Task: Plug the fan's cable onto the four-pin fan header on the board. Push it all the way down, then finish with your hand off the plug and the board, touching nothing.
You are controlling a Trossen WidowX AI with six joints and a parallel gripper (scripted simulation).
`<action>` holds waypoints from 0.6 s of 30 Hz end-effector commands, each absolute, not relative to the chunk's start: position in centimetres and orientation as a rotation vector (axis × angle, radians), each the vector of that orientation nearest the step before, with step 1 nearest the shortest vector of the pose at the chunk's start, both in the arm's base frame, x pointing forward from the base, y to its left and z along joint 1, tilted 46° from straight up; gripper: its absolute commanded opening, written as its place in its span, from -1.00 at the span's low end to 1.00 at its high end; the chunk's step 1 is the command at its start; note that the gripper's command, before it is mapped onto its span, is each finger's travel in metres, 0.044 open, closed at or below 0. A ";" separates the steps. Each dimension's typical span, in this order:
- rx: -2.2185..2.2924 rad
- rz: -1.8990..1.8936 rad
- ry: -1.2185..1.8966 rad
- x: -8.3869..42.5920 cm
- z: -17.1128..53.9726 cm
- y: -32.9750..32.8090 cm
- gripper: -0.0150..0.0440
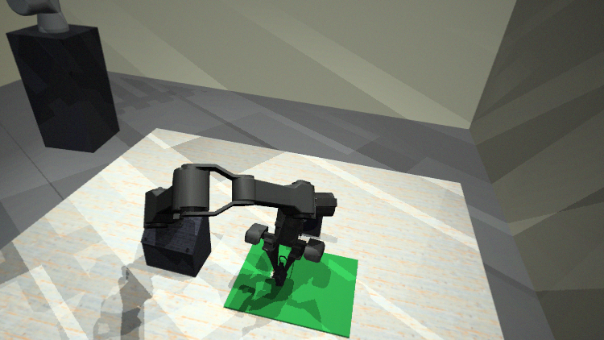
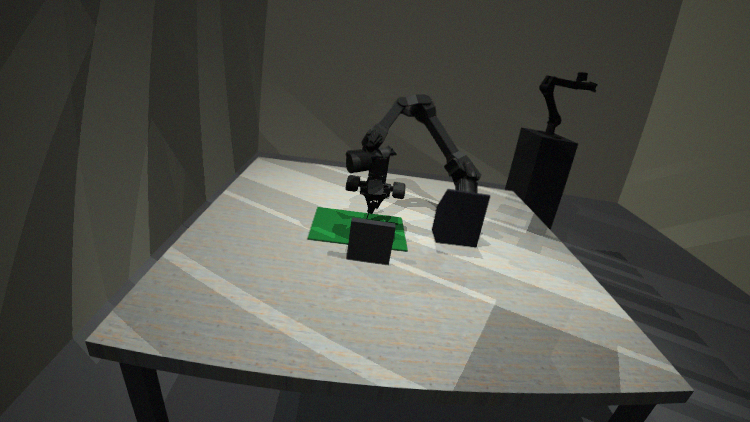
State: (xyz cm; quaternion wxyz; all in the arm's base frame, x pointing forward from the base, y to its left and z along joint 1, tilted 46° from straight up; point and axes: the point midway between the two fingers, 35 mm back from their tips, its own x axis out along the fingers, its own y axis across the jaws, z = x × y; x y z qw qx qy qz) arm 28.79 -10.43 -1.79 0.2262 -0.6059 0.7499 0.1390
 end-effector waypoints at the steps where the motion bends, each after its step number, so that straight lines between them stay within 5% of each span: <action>1: -1.665 0.376 2.058 29.2 -0.8 -9.5 -0.49; 18: -1.669 0.370 2.068 29.2 2.6 -6.3 -0.49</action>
